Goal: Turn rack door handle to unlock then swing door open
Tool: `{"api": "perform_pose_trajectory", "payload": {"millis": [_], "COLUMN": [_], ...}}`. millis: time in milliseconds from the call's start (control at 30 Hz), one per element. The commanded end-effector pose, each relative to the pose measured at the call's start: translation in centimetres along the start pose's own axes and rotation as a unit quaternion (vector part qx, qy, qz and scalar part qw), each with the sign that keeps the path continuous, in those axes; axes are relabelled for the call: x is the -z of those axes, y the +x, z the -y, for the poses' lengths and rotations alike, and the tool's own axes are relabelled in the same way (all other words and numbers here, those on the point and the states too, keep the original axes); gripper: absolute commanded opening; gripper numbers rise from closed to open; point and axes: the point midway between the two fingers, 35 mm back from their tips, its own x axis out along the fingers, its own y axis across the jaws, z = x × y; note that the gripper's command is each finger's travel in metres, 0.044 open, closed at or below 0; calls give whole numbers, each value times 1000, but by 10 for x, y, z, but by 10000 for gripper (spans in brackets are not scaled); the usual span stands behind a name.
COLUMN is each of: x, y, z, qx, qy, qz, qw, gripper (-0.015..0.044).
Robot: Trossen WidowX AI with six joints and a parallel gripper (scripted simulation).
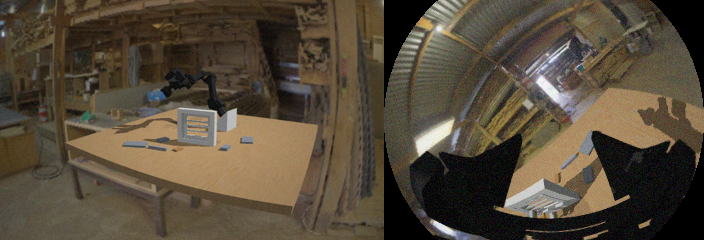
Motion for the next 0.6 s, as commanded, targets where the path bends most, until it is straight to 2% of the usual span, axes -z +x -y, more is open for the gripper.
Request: {"api": "perform_pose_trajectory", "payload": {"millis": [0,133,567], "x": [1,13,65], "y": [1,11,40], "z": [0,-7,-37], "qx": [0,-4,-5], "qy": [1,14,44], "qz": [-2,-45,-211], "qw": [1000,999,976], "gripper": [374,283,283]}}
